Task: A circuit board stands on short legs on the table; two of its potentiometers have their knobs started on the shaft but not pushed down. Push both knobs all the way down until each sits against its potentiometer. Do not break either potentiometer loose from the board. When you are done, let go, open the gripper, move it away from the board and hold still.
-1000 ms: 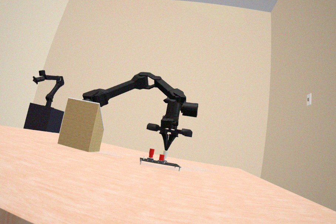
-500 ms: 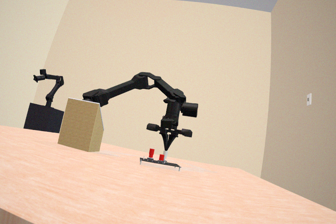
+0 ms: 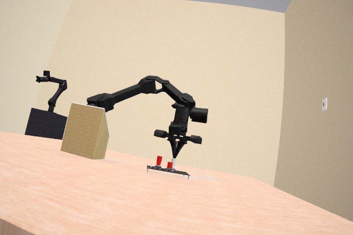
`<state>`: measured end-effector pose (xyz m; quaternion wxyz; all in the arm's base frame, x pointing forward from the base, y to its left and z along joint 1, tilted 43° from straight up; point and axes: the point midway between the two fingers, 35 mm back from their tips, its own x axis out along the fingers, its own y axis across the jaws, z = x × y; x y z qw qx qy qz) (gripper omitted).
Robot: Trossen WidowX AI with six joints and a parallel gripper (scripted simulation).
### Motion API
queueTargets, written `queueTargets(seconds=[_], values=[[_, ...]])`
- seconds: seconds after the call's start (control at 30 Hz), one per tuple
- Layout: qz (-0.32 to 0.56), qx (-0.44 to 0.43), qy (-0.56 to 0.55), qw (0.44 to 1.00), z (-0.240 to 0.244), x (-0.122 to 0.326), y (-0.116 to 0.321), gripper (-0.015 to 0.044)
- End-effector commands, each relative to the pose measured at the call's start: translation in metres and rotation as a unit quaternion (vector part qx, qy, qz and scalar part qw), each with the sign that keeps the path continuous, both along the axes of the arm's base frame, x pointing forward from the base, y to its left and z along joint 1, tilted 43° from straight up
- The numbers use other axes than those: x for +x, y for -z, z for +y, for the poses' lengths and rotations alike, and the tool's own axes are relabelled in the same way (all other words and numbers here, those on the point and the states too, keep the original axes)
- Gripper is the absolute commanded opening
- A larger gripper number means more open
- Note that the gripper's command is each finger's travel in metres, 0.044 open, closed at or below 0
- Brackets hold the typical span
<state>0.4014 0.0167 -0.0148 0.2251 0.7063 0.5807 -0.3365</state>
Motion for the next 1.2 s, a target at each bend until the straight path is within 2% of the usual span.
queueTargets(seconds=[0.0, 1.17], values=[[0.002, 0.003, 0.0, 1.0, 0.0035, 0.0004, 0.0033, 0.0], [0.002, 0.003, 0.0, 1.0, 0.0062, 0.0008, 0.0062, 0.0]])
